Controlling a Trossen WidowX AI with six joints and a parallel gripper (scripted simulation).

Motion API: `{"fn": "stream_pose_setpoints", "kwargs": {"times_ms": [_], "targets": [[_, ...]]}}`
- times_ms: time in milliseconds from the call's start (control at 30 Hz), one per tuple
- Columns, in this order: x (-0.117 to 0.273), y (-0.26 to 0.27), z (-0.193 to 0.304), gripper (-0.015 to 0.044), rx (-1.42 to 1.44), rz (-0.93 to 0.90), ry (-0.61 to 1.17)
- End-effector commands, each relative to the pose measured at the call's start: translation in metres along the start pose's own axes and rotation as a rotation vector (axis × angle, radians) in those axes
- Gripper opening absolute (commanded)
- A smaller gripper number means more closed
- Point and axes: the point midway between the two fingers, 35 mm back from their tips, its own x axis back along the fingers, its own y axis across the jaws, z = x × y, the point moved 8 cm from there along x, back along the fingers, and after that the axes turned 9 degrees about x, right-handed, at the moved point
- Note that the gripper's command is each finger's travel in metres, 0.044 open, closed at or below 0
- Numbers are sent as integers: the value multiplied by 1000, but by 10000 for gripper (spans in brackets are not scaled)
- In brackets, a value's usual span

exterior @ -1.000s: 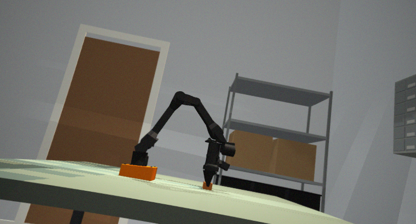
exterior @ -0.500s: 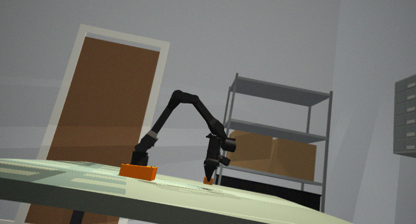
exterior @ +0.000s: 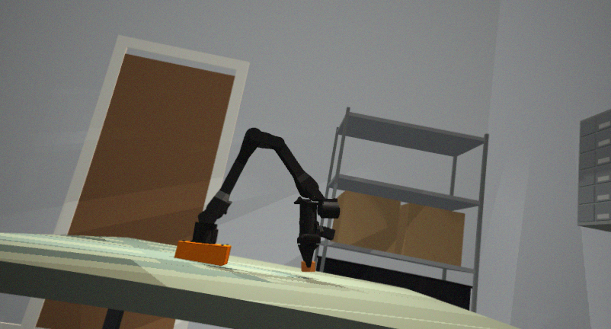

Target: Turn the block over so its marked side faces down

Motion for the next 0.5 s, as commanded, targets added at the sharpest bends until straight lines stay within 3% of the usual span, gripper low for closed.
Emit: {"fn": "stream_pose_setpoints", "kwargs": {"times_ms": [0,467], "targets": [[-1,1,5,0,-3,15,-64],[-4,4,27,0,-7,49,-288]]}}
